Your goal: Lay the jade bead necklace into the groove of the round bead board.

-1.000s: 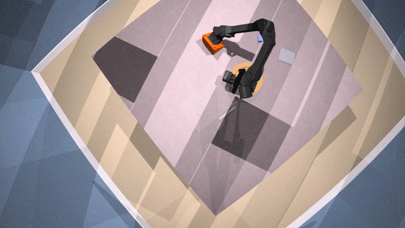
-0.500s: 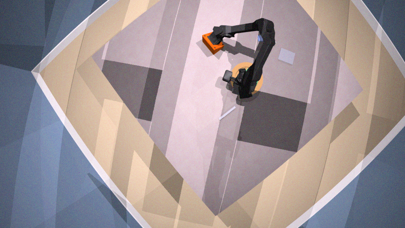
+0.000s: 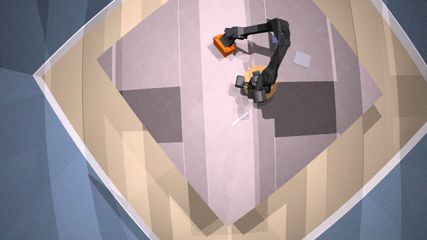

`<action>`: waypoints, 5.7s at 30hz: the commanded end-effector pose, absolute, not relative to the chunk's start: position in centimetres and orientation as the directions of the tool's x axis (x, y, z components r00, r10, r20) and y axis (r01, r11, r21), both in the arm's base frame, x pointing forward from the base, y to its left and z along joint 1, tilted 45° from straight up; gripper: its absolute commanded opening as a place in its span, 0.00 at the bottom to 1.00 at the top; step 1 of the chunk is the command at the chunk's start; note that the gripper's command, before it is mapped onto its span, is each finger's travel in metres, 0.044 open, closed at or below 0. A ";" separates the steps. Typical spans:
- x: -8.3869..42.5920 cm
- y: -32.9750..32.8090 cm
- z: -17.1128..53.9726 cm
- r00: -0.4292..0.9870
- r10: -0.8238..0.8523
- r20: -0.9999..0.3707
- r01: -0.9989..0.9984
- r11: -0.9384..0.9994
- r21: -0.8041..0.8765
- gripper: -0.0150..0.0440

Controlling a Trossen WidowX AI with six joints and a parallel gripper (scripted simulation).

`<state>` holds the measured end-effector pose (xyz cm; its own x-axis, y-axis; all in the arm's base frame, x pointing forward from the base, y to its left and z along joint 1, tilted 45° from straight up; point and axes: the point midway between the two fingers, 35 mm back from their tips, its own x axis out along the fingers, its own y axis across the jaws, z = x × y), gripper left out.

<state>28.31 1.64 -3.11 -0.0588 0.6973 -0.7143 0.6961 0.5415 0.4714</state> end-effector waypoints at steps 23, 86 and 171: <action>25.0 6.3 5.8 -0.060 0.699 -0.712 -0.998 -0.061 0.024 0.46; 24.9 9.0 3.2 -0.057 0.698 -0.714 -0.998 -0.069 0.012 0.25; 26.3 5.6 2.4 -0.054 0.693 -0.719 -0.676 0.505 0.537 0.60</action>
<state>25.32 7.03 3.07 -0.0560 0.6974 -0.7145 -0.8913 0.2876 0.3505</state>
